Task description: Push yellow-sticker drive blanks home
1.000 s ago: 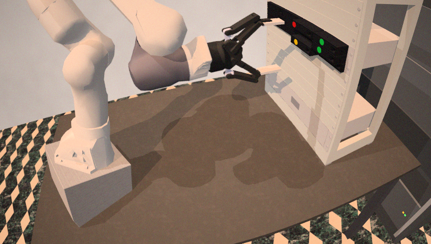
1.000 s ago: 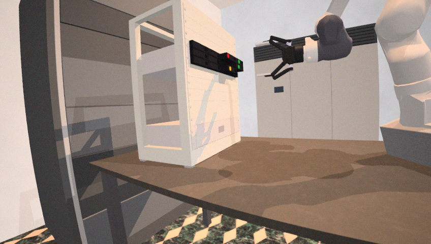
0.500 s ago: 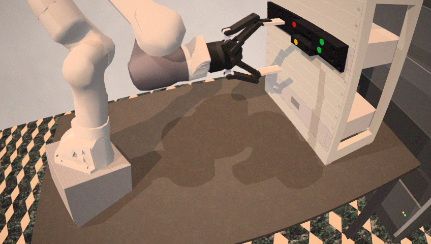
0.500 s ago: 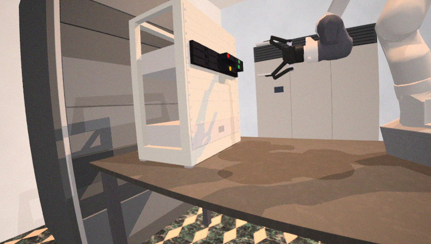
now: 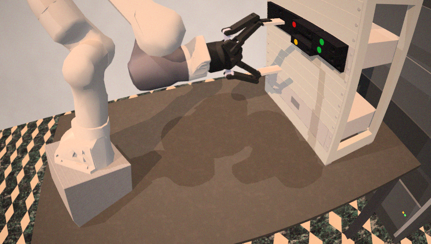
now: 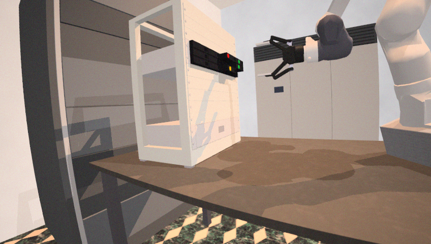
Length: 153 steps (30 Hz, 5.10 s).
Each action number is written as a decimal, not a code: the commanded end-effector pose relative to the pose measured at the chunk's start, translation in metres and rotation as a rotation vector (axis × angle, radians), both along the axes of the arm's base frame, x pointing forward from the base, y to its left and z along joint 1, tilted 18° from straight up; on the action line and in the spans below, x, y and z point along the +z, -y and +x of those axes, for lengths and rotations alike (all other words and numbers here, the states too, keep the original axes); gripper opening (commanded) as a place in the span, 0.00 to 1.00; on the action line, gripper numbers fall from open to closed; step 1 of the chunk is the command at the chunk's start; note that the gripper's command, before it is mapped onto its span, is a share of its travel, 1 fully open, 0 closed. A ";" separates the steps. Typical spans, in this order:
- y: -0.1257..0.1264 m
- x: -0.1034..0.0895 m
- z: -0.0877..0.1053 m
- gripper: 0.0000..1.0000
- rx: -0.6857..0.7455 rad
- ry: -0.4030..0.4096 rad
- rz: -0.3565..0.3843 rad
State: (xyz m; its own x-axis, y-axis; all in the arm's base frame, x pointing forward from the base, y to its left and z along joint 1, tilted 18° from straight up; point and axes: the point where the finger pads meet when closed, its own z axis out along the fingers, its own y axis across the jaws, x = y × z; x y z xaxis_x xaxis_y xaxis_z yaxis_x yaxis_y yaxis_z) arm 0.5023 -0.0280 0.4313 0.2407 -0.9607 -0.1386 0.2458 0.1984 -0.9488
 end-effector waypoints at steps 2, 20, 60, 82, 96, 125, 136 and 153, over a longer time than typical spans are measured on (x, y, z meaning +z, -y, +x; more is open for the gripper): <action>0.000 0.000 0.000 1.00 -0.004 -0.001 -0.004; 0.000 0.000 0.000 1.00 -0.004 -0.001 -0.004; -0.070 -0.029 0.026 1.00 0.018 -0.014 -0.012; -0.079 -0.032 0.029 1.00 0.024 -0.007 -0.010; -0.079 -0.032 0.029 1.00 0.024 -0.007 -0.010; -0.079 -0.032 0.029 1.00 0.024 -0.007 -0.010; -0.079 -0.032 0.029 1.00 0.024 -0.007 -0.010; -0.079 -0.032 0.029 1.00 0.024 -0.007 -0.010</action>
